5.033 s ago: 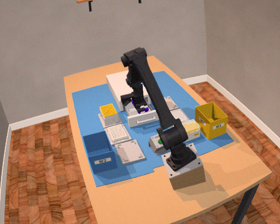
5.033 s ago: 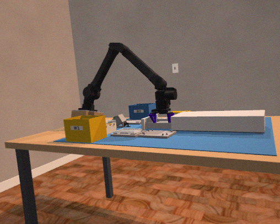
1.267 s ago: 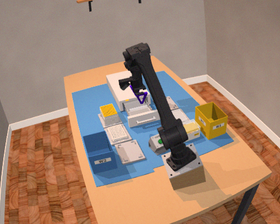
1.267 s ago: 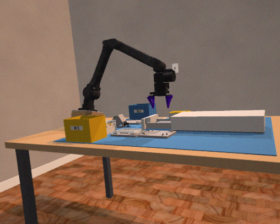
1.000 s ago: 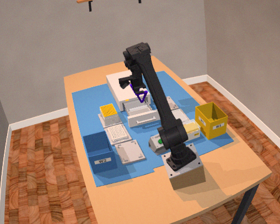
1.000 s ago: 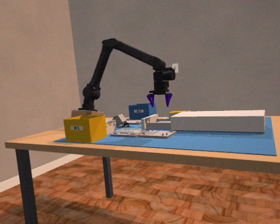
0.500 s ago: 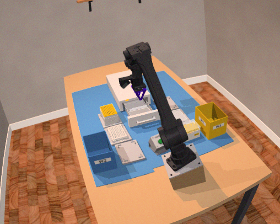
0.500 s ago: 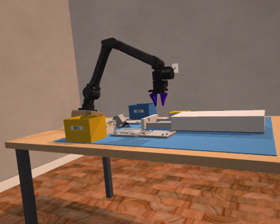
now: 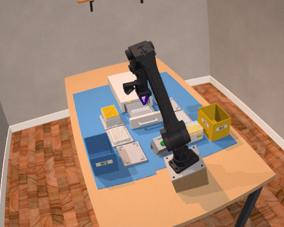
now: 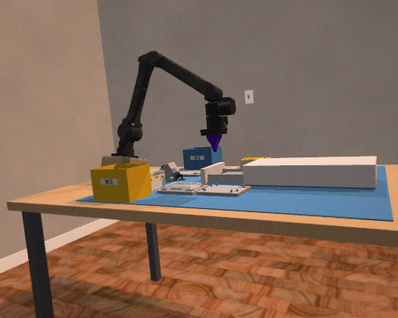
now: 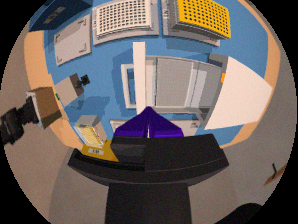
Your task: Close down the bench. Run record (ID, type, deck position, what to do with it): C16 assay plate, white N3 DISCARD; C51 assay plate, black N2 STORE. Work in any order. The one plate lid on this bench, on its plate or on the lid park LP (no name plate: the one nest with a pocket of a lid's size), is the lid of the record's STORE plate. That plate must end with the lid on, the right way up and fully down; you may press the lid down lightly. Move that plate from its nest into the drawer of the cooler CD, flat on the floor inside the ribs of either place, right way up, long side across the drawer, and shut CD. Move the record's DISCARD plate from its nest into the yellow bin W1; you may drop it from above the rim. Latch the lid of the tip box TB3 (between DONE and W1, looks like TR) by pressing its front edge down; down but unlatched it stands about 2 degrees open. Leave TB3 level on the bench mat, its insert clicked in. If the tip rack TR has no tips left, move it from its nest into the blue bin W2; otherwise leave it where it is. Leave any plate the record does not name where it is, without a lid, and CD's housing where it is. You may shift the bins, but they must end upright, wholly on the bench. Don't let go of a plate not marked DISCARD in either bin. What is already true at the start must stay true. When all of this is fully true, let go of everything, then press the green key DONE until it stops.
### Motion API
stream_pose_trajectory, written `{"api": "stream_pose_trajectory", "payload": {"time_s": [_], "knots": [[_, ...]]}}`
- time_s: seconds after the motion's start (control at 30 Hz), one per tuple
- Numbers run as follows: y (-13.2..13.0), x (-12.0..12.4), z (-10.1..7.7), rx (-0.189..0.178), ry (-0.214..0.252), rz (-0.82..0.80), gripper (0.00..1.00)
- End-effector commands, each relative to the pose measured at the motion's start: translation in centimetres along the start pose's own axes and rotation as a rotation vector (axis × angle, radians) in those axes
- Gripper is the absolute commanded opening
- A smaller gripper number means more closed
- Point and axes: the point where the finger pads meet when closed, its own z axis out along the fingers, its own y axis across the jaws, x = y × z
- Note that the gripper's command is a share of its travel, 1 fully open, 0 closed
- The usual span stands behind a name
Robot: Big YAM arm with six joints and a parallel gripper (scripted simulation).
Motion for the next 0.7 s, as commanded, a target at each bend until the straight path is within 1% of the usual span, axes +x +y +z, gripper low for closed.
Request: {"api": "stream_pose_trajectory", "payload": {"time_s": [0.0, 0.2, 0.27, 0.67], "knots": [[0.2, 0.3, -2.0, 0.057, 0.001, -0.005, 0.0], [2.6, 0.4, -1.6, 0.055, 0.001, -0.005, 0.0], [2.6, 0.4, -1.6, 0.055, 0.001, -0.005, 0.0], [7.3, 0.4, -0.7, 0.053, 0.001, -0.003, 0.0]]}}
